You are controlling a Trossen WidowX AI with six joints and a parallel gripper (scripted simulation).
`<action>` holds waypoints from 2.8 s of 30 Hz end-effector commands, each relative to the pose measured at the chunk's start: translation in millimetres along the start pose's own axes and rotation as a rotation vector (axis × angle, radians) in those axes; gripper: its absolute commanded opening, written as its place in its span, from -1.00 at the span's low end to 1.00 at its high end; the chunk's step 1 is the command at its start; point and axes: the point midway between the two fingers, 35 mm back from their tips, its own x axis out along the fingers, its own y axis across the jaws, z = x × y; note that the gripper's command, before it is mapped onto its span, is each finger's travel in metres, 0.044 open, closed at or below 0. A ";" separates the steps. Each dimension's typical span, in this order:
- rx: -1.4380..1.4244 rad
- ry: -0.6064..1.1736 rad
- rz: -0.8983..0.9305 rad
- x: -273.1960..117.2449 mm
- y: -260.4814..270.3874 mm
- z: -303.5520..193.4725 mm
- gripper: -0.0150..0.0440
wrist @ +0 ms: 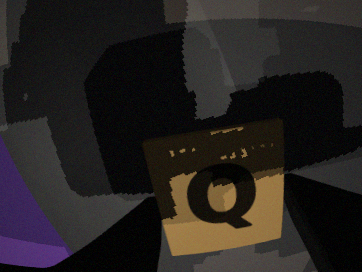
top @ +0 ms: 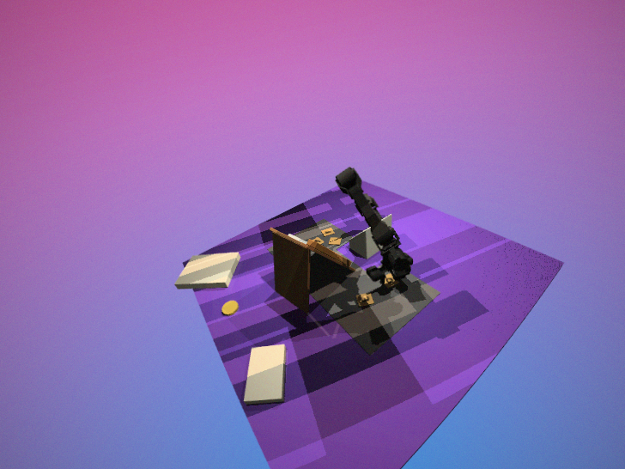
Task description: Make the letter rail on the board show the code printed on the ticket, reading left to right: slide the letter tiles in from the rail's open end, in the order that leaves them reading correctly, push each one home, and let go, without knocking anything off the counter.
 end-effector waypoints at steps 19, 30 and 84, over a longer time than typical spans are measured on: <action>0.004 -0.001 0.006 -14.6 -1.4 0.1 -0.49; 0.001 -0.002 0.001 -18.5 -2.5 0.3 -0.49; 0.536 -0.870 0.099 -238.4 -158.7 -37.0 -0.49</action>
